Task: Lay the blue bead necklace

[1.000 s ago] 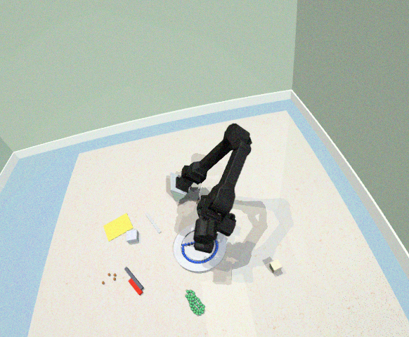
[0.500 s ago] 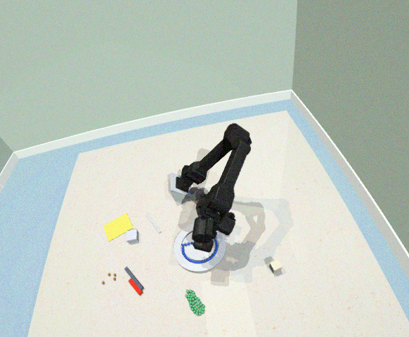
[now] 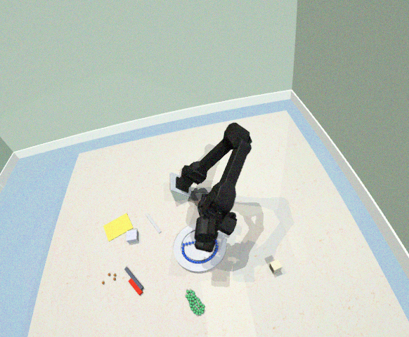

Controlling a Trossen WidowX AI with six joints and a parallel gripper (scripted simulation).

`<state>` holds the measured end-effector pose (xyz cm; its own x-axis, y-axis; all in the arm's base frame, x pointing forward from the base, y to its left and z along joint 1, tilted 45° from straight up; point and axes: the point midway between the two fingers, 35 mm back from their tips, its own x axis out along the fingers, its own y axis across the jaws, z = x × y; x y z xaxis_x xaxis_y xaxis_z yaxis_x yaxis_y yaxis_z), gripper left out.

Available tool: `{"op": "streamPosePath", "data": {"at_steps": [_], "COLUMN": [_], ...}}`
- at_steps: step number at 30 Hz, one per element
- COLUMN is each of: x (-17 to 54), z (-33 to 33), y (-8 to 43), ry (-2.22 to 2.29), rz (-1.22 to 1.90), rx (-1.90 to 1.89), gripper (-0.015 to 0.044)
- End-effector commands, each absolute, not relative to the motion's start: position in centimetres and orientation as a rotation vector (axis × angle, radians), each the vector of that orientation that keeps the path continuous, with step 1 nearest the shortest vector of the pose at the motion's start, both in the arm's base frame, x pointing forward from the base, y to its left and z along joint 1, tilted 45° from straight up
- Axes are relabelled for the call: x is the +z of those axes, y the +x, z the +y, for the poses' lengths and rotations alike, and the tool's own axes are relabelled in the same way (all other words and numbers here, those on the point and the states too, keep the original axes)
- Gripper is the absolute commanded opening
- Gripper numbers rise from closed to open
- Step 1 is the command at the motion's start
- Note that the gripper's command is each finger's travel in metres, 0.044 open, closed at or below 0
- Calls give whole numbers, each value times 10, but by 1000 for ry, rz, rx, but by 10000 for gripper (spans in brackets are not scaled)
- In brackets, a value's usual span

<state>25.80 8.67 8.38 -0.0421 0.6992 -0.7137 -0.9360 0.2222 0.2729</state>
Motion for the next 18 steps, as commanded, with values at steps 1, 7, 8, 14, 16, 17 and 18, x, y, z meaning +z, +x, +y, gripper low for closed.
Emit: {"op": "streamPosePath", "data": {"at_steps": [1, 7, 8, 14, 16, 17, 18], "x": [81, 82, 82, 82, 82, 83, 84], "z": [91, 89, 89, 89, 89, 88, 87], "y": [255, 257, 257, 257, 257, 257, 257], "ry": [-328, -339, -339, -339, -339, -338, -336], "rz": [888, 884, 884, 884, 884, 885, 886], "rx": [1370, 1364, 1364, 1364, 1364, 1365, 1366], "gripper": [0, 79, 105, 263, 315, 341, 368]}}
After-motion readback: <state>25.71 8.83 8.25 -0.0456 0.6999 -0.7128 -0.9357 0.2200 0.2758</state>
